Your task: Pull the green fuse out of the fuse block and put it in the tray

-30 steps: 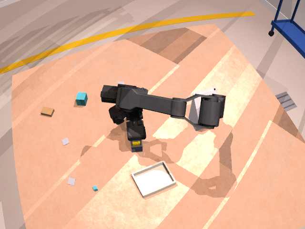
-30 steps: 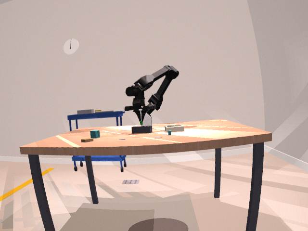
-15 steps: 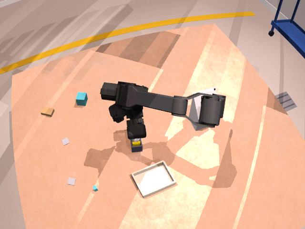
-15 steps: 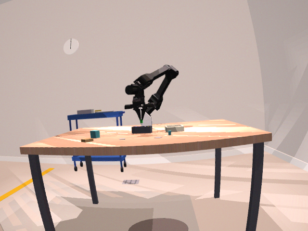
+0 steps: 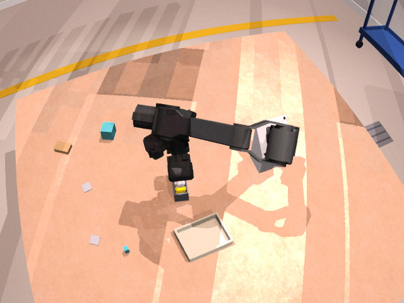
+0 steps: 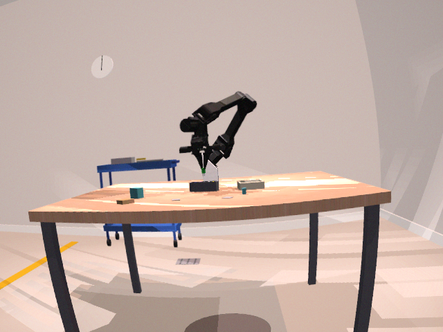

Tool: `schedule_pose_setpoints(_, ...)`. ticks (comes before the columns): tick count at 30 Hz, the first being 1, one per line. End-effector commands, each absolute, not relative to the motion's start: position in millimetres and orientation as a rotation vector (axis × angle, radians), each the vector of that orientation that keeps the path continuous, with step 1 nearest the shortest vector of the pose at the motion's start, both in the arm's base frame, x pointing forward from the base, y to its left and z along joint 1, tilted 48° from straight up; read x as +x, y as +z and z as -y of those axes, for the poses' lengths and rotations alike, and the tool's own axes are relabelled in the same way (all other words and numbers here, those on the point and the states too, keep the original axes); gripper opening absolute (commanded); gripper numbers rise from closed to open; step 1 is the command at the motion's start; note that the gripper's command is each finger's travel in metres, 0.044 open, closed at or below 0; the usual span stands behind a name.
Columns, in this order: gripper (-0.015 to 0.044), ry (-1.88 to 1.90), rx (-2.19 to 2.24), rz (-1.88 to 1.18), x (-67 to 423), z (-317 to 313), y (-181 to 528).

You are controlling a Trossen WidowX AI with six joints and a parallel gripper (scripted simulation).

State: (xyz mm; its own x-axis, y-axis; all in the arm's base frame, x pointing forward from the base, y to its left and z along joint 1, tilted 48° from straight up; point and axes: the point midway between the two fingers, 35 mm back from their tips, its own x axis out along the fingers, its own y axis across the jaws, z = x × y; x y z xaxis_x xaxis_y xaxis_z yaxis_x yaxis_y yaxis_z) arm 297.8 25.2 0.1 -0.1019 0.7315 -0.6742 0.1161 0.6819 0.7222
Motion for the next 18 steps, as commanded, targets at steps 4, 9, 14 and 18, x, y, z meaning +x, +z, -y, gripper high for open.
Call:
schedule_pose_setpoints(4, 0.0000, 0.586, 0.687, -1.612, 305, -52, 33)
schedule_pose_setpoints(9, 0.0000, 0.582, 0.685, -1.611, 306, -77, 60)
schedule_pose_setpoints(14, 0.0000, 0.584, 0.687, -1.609, 301, -102, 87)
schedule_pose_setpoints(18, 0.0000, 0.589, 0.691, -1.609, 294, -122, 109)
